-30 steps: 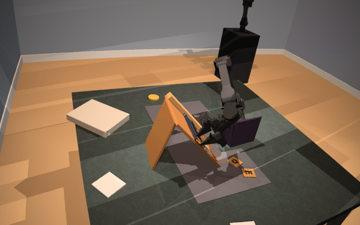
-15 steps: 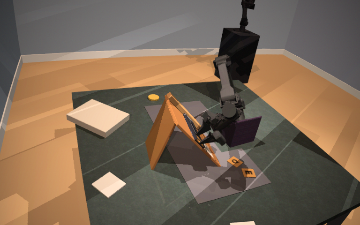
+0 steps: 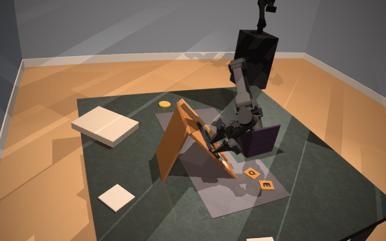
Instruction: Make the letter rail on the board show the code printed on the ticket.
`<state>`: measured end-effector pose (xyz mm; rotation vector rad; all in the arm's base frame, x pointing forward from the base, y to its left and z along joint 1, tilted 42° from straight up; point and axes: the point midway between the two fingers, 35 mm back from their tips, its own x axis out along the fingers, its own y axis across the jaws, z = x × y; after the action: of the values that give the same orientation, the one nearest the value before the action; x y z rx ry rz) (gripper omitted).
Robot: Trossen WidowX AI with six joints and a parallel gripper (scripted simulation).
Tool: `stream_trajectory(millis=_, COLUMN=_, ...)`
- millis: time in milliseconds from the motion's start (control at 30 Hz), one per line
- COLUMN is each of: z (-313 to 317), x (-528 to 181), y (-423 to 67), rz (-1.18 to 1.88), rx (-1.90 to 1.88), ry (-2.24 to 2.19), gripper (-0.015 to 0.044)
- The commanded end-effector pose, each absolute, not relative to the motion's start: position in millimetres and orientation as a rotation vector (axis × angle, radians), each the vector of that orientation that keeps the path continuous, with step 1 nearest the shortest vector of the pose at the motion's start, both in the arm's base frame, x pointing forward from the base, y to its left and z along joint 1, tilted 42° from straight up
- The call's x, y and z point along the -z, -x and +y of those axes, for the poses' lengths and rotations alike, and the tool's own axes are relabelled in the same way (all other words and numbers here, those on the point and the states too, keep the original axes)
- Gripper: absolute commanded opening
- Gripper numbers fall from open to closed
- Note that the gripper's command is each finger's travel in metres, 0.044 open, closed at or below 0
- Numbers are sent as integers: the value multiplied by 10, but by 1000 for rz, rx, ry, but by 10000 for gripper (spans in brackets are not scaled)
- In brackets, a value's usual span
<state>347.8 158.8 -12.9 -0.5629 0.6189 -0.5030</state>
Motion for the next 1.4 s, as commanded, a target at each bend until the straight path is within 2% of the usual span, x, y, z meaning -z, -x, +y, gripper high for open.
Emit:
stream_trajectory(millis=0, z=1567, x=113, y=-3466, rz=621, rx=501, ry=569, gripper=0)
stream_trajectory(millis=1367, z=1386, x=-31, y=-3400, rz=621, rx=501, ry=571, gripper=0)
